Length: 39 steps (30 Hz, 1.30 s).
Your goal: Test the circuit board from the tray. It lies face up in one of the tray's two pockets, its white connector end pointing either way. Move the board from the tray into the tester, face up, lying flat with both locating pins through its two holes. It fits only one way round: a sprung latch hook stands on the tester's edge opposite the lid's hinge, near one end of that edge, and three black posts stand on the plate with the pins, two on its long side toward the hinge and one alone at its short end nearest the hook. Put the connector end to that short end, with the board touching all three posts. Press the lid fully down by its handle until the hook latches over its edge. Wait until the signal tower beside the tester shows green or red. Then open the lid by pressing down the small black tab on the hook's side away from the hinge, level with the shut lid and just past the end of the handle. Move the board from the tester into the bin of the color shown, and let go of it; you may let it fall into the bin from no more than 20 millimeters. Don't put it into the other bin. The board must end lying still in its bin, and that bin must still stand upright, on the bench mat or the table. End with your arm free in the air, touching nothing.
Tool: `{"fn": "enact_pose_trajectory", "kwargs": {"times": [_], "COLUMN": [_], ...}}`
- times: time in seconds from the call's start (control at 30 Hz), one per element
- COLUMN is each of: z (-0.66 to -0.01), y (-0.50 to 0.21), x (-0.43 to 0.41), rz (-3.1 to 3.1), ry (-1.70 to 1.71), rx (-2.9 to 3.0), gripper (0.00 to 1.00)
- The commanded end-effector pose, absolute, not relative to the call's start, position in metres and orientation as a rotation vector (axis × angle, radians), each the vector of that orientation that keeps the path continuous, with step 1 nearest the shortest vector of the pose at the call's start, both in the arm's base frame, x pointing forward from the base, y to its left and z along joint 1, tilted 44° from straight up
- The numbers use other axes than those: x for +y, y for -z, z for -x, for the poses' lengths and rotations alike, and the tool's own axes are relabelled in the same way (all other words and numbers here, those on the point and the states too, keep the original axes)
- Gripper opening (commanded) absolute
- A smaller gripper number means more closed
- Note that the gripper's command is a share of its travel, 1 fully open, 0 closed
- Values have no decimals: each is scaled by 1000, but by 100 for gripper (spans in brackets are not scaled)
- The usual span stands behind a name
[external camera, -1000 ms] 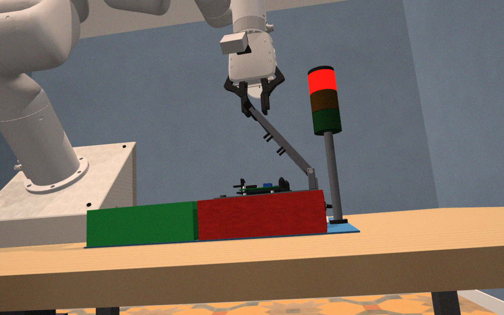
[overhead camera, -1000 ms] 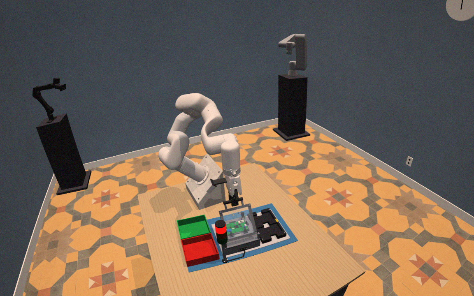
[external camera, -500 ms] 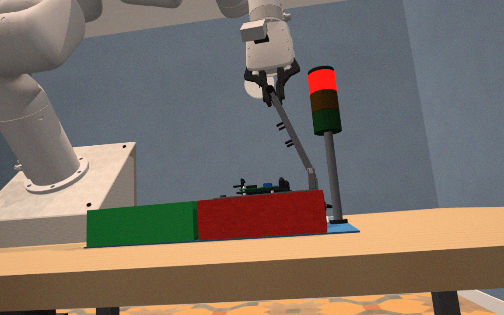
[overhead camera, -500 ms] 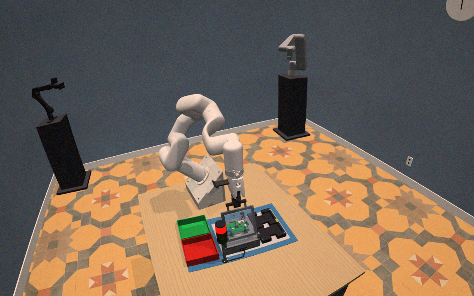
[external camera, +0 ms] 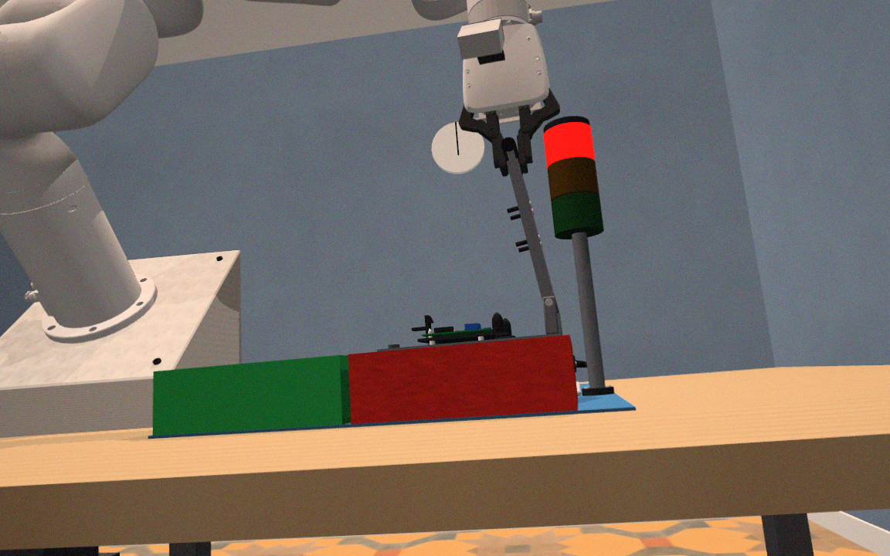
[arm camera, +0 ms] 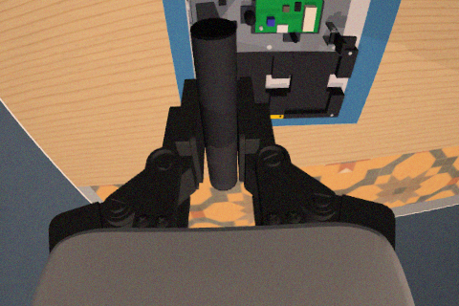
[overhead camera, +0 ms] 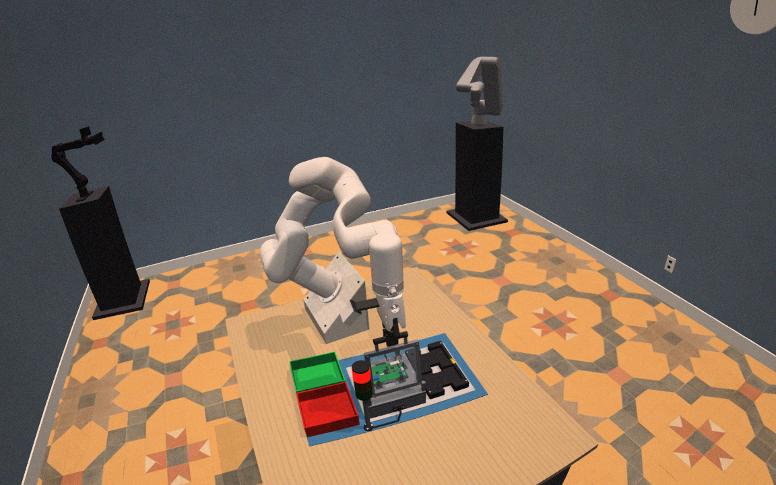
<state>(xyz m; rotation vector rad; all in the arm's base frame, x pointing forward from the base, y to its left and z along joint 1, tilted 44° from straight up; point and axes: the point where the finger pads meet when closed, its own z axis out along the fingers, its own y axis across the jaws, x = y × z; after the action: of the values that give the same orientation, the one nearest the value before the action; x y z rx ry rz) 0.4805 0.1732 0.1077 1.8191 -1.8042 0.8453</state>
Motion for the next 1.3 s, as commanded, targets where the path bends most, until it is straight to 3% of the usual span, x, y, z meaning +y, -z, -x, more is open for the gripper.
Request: {"fn": "enact_pose_trajectory", "kwargs": {"times": [0.0,1.27], "z": [-492,-537], "y": [-111,-115], "x": [177,178], "rz": [-1821,-1821], "ry": [-846,-846], "rx": [-1804,-1804], "gripper": [0,0]}}
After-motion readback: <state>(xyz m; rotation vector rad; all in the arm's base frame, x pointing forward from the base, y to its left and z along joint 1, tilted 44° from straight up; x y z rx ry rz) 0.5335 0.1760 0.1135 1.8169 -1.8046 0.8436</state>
